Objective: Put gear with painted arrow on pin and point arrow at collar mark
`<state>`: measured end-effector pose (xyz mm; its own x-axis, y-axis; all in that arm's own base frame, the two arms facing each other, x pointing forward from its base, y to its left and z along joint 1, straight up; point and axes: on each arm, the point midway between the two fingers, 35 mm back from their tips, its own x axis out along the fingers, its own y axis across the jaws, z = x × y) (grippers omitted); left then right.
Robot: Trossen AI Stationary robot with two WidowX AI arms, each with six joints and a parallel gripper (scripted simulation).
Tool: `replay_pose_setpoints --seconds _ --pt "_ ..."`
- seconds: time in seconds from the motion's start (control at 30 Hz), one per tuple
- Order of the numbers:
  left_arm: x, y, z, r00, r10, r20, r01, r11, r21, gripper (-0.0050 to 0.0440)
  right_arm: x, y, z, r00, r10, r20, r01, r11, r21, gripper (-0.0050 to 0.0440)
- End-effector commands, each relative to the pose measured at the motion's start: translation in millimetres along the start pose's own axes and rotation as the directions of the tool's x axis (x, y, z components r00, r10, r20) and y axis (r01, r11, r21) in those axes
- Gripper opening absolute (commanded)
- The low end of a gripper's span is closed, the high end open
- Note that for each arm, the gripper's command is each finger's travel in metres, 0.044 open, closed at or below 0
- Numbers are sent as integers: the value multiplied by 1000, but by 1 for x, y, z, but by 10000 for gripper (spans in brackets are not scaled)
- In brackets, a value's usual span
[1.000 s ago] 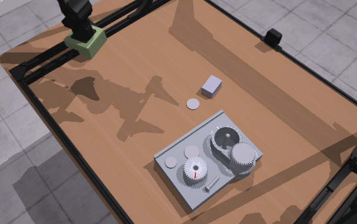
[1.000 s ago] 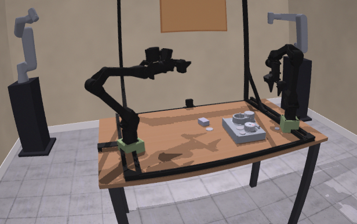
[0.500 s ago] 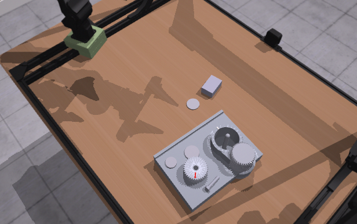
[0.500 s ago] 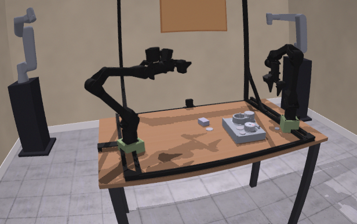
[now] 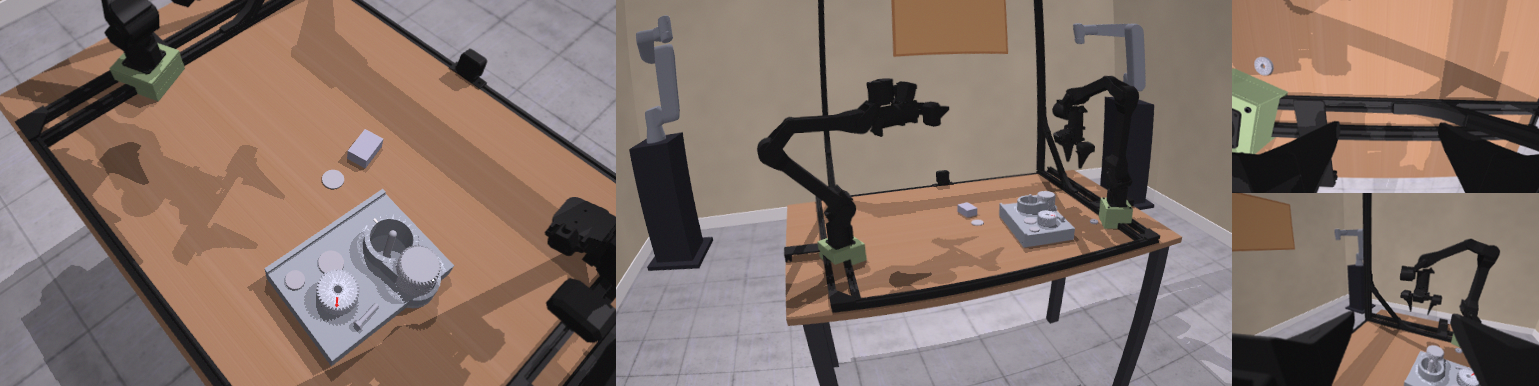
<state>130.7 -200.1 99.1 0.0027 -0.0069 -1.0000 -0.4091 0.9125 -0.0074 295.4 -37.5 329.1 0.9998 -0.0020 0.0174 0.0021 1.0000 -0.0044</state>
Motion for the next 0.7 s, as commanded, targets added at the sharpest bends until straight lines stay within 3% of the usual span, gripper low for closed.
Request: replay_pose_setpoints --seconds 0.0,0.2,0.3,0.47,0.67 --pt "6 5 43 1000 7 -1 -7 1000 9 400 -20 -15 17 1000 1 16 -1 1000 -7 400" --pt "14 30 107 1000 7 -1 -7 1000 25 400 -51 -30 29 1000 0 6 0 1000 -8 400" --pt "15 36 117 1000 7 -1 -7 999 35 400 -56 -32 31 1000 0 4 0 1000 -7 400" --pt "21 75 165 1000 8 -1 -8 999 53 400 -84 -33 39 1000 -1 -4 1 1000 -5 400" --pt "28 127 204 1000 8 -1 -8 997 76 400 -110 -25 46 1000 -2 -11 2 1000 0 400"
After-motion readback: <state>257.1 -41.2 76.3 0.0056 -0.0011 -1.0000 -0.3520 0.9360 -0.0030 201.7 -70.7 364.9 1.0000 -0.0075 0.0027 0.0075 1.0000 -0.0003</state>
